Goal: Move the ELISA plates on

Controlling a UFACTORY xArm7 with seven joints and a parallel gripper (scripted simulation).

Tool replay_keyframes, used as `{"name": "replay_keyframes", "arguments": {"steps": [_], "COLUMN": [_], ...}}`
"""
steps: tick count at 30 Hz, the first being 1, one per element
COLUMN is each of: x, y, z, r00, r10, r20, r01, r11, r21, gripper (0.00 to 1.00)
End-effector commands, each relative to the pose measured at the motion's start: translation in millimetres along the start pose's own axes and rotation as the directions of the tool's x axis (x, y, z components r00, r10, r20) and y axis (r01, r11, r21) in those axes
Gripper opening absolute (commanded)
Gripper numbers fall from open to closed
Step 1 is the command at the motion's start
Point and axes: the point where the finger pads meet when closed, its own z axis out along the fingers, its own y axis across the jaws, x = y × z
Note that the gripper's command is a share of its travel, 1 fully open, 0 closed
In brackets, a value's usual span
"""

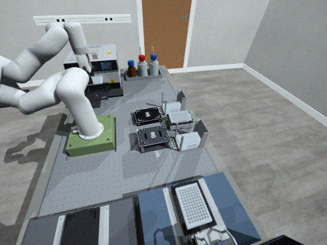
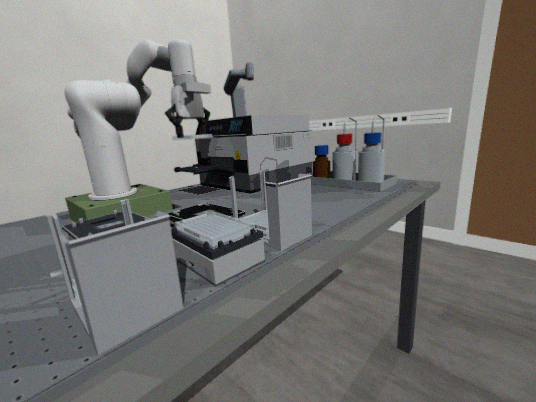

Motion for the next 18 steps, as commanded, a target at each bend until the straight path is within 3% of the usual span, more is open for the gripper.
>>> {"name": "replay_keyframes", "arguments": {"steps": [1,5,18], "x": [0.1,0.1,42.3], "y": [-0.4,-0.4,9.3], "z": [-1.0,-0.9,-1.3], "r00": [1.000,1.000,1.000], "r10": [-0.001,-0.001,0.001], "r20": [-0.001,-0.001,-0.001], "r01": [0.001,0.001,-0.001], "r11": [1.000,1.000,1.000], "r21": [0.002,0.002,0.002], "gripper": [0.00,0.00,0.00]}}
